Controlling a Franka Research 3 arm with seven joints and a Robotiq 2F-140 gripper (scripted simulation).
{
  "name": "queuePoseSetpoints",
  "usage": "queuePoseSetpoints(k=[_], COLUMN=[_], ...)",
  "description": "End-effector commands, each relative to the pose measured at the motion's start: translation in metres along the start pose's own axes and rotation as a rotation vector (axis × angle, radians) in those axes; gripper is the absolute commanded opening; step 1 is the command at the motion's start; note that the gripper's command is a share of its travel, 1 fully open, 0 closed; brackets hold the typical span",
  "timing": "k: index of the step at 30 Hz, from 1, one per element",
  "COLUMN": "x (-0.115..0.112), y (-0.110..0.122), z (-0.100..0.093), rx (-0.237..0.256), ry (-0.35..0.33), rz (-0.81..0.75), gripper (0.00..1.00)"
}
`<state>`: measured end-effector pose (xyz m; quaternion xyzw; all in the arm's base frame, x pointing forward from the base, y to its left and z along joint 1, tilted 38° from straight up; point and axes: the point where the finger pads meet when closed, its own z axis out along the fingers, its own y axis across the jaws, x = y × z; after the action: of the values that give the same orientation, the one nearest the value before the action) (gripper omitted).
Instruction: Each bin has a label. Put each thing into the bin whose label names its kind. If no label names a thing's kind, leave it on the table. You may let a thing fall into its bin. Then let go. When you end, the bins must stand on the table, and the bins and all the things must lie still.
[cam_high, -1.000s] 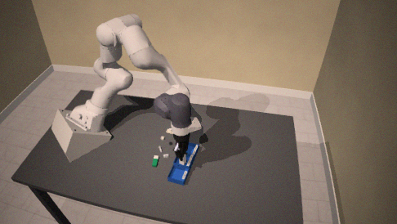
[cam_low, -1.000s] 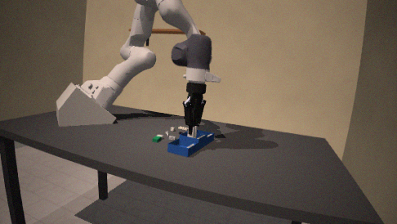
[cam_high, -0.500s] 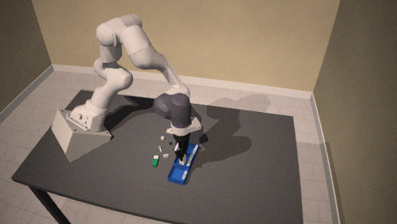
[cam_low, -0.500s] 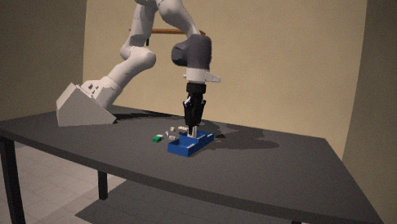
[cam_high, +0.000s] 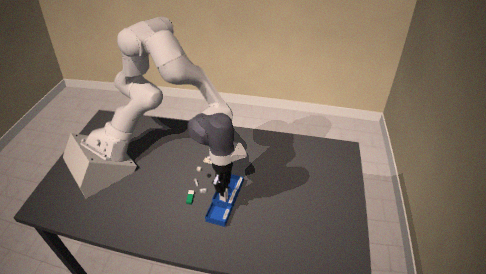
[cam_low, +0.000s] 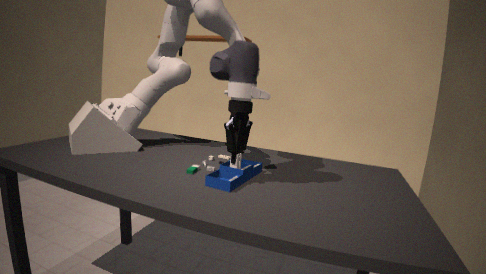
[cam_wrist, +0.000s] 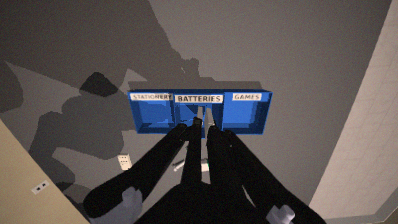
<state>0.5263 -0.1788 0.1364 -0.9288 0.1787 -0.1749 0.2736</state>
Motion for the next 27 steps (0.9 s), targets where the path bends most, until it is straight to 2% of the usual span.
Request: queuePoseSetpoints(k=[1,18,27], x=[0.000,0.000,0.000], y=[0.000,0.000,0.000], z=[-0.004,-0.024,-0.056], rx=[0.001,0.001,0.001], ry=[-0.001,-0.001,-0.001], rz=[0.004,0.004,0.004], gripper=[0.05,0.05,0.05])
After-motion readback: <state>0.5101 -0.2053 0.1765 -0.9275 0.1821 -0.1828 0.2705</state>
